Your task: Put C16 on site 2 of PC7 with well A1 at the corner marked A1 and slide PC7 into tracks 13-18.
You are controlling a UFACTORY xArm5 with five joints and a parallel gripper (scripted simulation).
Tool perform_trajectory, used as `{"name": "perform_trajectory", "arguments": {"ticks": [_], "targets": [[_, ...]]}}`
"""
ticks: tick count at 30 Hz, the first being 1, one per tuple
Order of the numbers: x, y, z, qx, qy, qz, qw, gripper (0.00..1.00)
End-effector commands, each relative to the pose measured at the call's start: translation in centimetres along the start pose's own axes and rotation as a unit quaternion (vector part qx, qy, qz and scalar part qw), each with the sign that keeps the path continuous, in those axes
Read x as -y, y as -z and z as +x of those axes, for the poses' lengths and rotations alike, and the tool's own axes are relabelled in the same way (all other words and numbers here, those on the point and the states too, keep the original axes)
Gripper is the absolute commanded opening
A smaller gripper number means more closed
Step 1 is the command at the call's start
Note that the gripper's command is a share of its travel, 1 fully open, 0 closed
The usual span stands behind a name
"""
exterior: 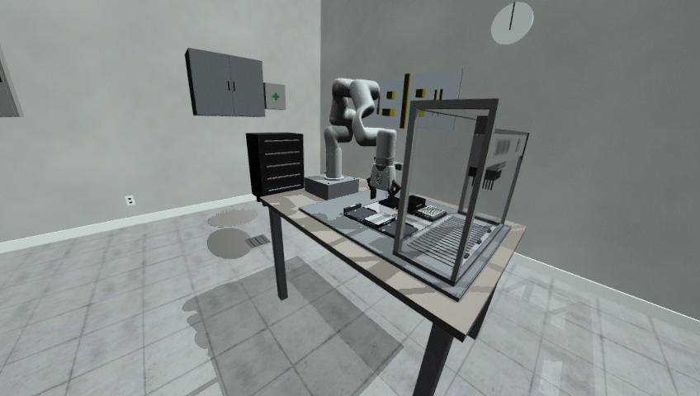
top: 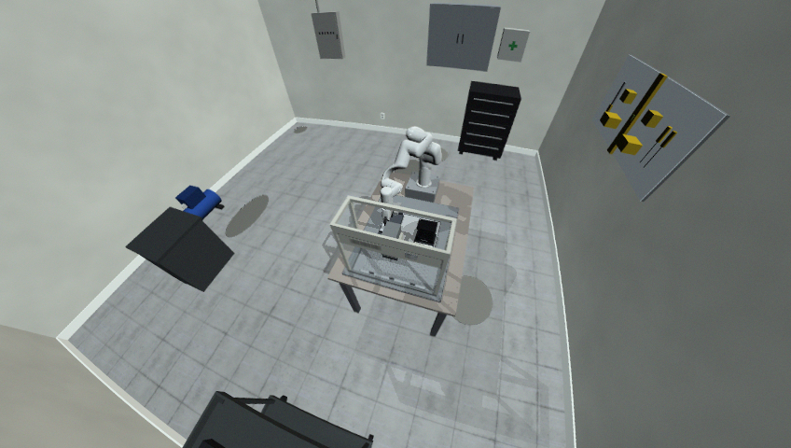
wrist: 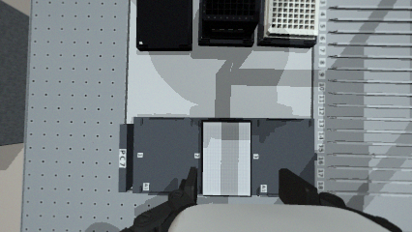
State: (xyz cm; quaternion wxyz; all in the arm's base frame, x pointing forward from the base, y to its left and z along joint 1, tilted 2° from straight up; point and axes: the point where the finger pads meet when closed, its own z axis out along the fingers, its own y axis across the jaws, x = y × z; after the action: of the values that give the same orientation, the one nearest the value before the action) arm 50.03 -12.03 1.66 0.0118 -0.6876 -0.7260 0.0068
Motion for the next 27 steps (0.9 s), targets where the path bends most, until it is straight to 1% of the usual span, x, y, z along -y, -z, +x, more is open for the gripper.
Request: {"name": "perform_trajectory", "arguments": {"ticks": [1, 3, 17, 27], "targets": [[-0.1, 0.8, 0.0, 0.001, 0.0, -0.002, 1.0, 1.0], [-0.1, 0.8, 0.0, 0.001, 0.0, -0.002, 1.0, 1.0], [-0.1, 3.1, 0.0, 0.001, 0.0, -0.002, 1.0, 1.0], [-0.1, 3.1, 0.0, 0.001, 0.0, -0.002, 1.0, 1.0]]}}
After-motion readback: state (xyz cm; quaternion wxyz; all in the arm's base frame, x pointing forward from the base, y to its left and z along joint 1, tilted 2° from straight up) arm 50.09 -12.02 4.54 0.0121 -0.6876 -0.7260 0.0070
